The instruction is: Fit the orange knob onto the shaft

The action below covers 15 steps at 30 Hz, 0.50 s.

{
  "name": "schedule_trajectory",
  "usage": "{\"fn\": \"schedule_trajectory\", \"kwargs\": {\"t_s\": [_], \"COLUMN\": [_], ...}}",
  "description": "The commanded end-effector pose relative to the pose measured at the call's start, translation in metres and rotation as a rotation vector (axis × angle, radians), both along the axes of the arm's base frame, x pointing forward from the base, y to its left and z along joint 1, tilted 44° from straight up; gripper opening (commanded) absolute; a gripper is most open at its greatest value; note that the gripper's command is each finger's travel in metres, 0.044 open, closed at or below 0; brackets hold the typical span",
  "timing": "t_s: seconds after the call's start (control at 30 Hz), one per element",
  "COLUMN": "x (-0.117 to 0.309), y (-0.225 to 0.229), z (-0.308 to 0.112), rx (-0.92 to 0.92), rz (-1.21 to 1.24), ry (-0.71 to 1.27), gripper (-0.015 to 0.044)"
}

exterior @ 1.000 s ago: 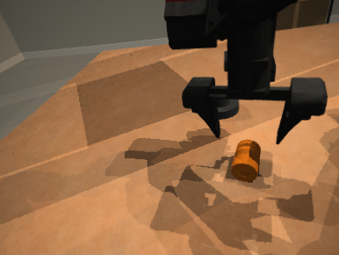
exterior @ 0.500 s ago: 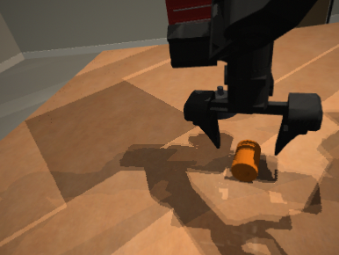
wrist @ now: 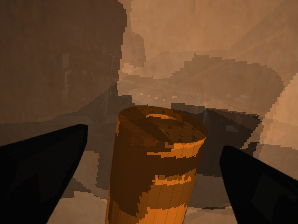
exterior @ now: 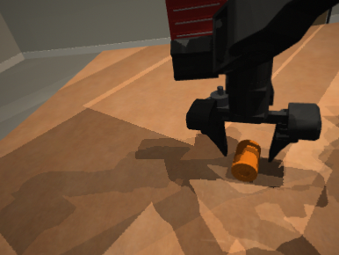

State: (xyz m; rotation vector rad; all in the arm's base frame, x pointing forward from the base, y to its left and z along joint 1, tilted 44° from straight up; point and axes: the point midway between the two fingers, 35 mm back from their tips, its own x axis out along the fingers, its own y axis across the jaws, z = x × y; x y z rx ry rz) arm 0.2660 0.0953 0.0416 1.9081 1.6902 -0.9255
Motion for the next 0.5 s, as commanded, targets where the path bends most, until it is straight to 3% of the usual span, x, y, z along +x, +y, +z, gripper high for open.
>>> {"fn": "schedule_trajectory", "kwargs": {"t_s": [0.0,0.47], "x": [-0.0006,-0.0006], "y": [0.0014,0.0014], "z": [-0.0021,-0.0021], "rx": [0.006,0.006], "rz": [-0.001,-0.001], "ry": [0.009,0.009], "gripper": [0.0240,0.0220]}}
